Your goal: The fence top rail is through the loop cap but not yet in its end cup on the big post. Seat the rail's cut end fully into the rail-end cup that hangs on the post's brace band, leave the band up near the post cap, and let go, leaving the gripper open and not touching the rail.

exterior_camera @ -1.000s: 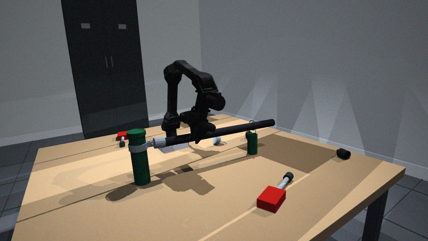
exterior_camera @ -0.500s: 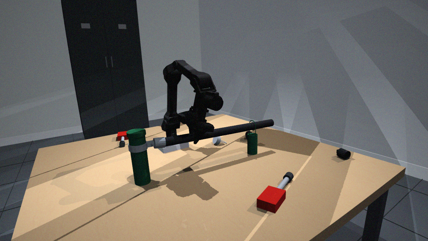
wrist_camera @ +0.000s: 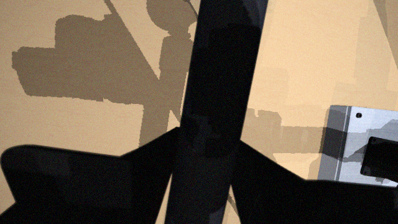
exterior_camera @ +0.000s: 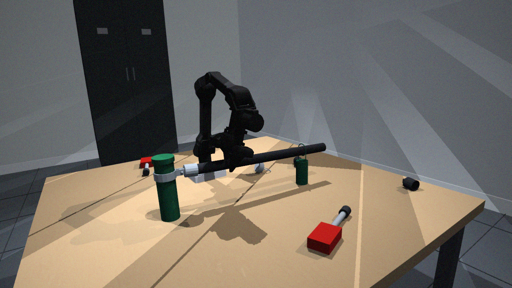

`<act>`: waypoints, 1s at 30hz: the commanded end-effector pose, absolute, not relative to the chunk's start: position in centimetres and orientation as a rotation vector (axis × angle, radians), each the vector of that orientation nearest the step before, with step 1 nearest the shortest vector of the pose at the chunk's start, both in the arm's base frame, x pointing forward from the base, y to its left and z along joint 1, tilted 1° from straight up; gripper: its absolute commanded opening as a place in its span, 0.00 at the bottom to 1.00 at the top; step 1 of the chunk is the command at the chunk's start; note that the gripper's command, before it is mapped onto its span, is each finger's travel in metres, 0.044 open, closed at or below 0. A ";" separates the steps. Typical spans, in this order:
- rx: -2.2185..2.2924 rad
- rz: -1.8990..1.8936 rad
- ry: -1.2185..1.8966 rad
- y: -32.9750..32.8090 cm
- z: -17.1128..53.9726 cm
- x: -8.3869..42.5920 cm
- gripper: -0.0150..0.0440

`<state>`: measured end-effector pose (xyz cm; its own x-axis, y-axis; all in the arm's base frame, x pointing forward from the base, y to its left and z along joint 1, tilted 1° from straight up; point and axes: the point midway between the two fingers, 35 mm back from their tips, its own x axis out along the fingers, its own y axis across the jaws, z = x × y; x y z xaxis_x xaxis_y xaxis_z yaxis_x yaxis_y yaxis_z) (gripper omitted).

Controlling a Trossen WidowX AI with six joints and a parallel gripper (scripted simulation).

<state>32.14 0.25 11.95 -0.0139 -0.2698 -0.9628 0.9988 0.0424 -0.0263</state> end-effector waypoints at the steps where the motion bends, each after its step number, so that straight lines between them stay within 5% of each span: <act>1: 0.955 -1.313 1.024 -0.7 12.4 32.1 0.25; 30: 0.963 -1.308 1.042 -1.3 12.1 32.2 0.25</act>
